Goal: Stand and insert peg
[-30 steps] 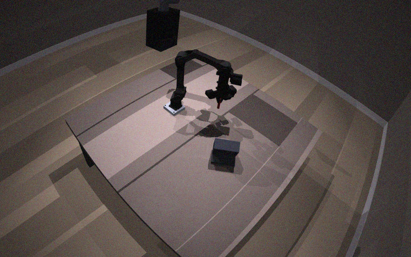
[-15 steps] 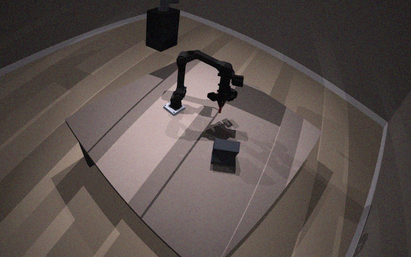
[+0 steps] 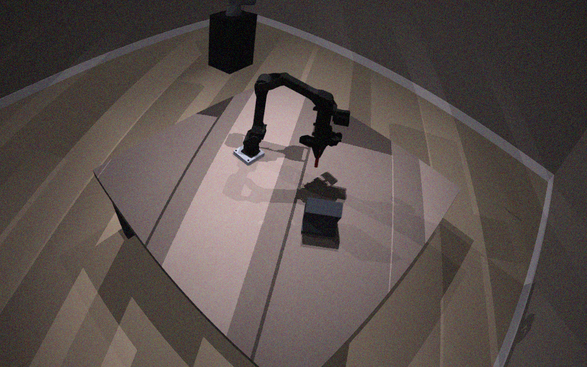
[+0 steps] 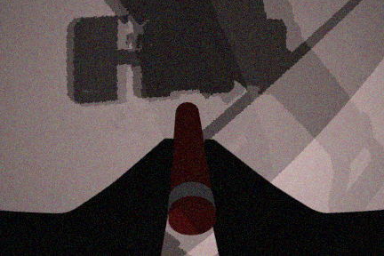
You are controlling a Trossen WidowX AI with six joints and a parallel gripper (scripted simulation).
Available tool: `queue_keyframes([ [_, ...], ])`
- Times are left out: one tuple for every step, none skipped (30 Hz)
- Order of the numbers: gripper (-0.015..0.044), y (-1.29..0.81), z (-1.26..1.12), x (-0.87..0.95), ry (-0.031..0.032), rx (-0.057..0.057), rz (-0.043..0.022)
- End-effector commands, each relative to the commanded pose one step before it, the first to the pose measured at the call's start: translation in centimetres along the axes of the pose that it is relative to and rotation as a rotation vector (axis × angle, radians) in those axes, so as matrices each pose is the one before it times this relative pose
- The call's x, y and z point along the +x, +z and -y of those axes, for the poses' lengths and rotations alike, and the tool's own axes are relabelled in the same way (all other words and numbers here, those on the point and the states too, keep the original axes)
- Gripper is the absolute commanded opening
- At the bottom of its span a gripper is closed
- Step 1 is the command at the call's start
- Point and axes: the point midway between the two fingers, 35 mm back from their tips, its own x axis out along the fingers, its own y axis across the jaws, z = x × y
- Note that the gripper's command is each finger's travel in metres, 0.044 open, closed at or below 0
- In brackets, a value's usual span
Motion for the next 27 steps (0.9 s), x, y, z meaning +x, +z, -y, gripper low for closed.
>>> queue_keyframes([
  [0.0000,0.583,0.201,0.375,-0.03192,-0.0294,0.02743],
  [0.0000,0.139,0.053,0.065,-0.00717,-0.0069,0.00700],
  [0.0000,0.138,0.054,0.065,-0.00723,-0.0069,0.00694],
  [0.0000,0.136,0.055,0.065,-0.00728,-0.0068,0.00688],
  [0.0000,0.135,0.055,0.064,-0.00734,-0.0068,0.00682],
  [0.0000,0.134,0.056,0.064,-0.00739,-0.0068,0.00676],
  [0.0000,0.133,0.056,0.064,-0.00744,-0.0068,0.00670],
  [0.0000,0.132,0.057,0.064,-0.00750,-0.0068,0.00664],
  [0.0000,0.131,0.058,0.064,-0.00755,-0.0068,0.00658],
  [0.0000,0.130,0.058,0.064,-0.00760,-0.0068,0.00652],
  [0.0000,0.128,0.059,0.064,-0.00766,-0.0068,0.00646],
  [0.0000,0.127,0.059,0.064,-0.00771,-0.0068,0.00639],
  [0.0000,0.126,0.060,0.064,-0.00776,-0.0068,0.00633],
  [0.0000,0.125,0.061,0.064,-0.00781,-0.0067,0.00627],
  [0.0000,0.124,0.061,0.063,-0.00786,-0.0067,0.00620],
  [0.0000,0.123,0.062,0.063,-0.00791,-0.0067,0.00614],
  [0.0000,0.122,0.062,0.063,-0.00796,-0.0067,0.00607],
  [0.0000,0.120,0.063,0.063,-0.00801,-0.0067,0.00601],
  [0.0000,0.119,0.063,0.063,-0.00806,-0.0067,0.00594],
  [0.0000,0.118,0.063,0.063,-0.00811,-0.0067,0.00587],
  [0.0000,0.117,0.064,0.062,-0.00815,-0.0067,0.00581],
  [0.0000,0.116,0.064,0.062,-0.00820,-0.0067,0.00574],
  [0.0000,0.115,0.065,0.062,-0.00825,-0.0067,0.00567],
  [0.0000,0.113,0.065,0.062,-0.00829,-0.0067,0.00560],
  [0.0000,0.112,0.066,0.061,-0.00834,-0.0066,0.00553],
  [0.0000,0.111,0.066,0.061,-0.00838,-0.0066,0.00547],
  [0.0000,0.110,0.066,0.061,-0.00843,-0.0066,0.00540],
])
